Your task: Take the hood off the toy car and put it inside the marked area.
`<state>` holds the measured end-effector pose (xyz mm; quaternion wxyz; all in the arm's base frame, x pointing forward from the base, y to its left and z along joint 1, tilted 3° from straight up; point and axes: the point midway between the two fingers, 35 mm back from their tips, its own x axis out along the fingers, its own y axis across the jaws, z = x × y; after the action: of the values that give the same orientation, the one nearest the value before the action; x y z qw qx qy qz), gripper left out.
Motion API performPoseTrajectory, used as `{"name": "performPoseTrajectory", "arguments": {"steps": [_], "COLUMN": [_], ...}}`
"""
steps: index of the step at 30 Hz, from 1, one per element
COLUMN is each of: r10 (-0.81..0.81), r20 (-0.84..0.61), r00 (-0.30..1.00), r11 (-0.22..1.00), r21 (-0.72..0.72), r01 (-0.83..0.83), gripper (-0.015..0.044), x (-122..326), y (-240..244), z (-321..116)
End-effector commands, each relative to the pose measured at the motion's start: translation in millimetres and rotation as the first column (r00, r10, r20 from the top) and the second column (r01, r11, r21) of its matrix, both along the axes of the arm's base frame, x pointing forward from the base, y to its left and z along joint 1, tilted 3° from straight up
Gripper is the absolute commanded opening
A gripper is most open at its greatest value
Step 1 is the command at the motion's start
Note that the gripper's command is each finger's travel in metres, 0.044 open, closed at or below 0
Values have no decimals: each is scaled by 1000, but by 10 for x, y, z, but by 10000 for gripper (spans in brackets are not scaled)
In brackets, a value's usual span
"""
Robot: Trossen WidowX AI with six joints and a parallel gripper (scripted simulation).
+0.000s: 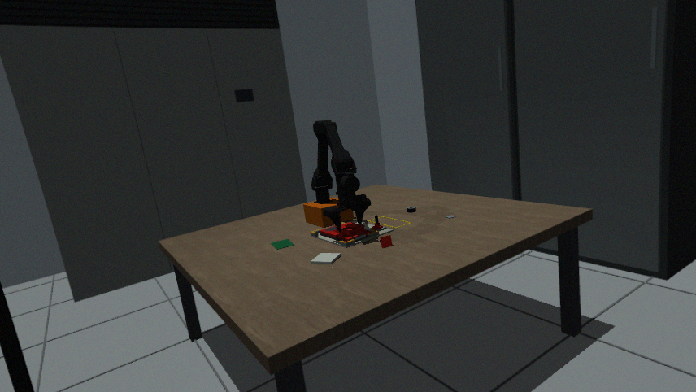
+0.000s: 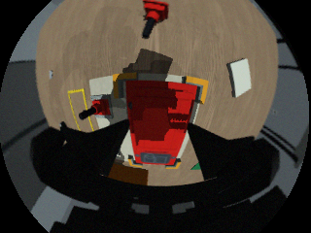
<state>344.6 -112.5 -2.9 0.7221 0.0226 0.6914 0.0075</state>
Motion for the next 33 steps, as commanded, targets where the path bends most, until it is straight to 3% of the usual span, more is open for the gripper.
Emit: {"name": "performPoseTrajectory", "arguments": {"steps": [1, 7, 11, 20, 30, 33], "r10": [-4, -4, 0, 0, 0, 0], "r20": [-2, -2, 0, 0, 0, 0], "r00": [1000, 1000, 1000, 1000, 1000, 1000], "r11": [1000, 1000, 1000, 1000, 1000, 1000], "r21": [-5, -5, 0, 0, 0, 0], "r01": [4, 4, 0, 0, 0, 0], "gripper": [440, 440, 335, 275, 12, 0], "x": [-1, 0, 1, 1, 1, 0], "y": [-6, -4, 2, 2, -1, -2], "z": [-26, -56, -35, -35, 14, 34]}}
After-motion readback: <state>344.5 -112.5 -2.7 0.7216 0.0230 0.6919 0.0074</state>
